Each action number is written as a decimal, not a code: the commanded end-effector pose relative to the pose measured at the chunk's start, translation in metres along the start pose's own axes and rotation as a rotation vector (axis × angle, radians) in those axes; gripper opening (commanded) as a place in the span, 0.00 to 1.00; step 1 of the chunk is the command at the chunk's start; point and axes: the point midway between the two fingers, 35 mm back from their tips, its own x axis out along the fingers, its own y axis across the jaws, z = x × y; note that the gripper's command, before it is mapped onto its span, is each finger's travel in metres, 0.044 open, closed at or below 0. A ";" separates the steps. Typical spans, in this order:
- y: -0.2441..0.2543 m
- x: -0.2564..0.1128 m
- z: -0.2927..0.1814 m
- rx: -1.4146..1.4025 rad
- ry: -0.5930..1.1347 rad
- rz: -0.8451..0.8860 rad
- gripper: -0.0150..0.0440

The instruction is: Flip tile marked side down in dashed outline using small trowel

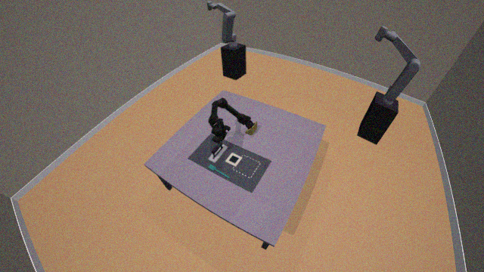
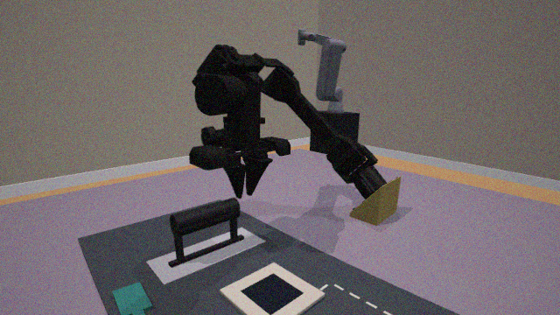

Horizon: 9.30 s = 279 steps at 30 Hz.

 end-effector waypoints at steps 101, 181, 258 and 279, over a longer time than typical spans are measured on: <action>0.014 -0.003 -0.007 -0.299 0.012 0.006 0.71; 0.079 0.024 0.003 -1.564 0.003 0.004 0.50; 0.079 0.024 0.003 -2.765 0.001 0.007 0.71; 0.078 -0.015 0.003 -2.789 0.002 0.003 0.71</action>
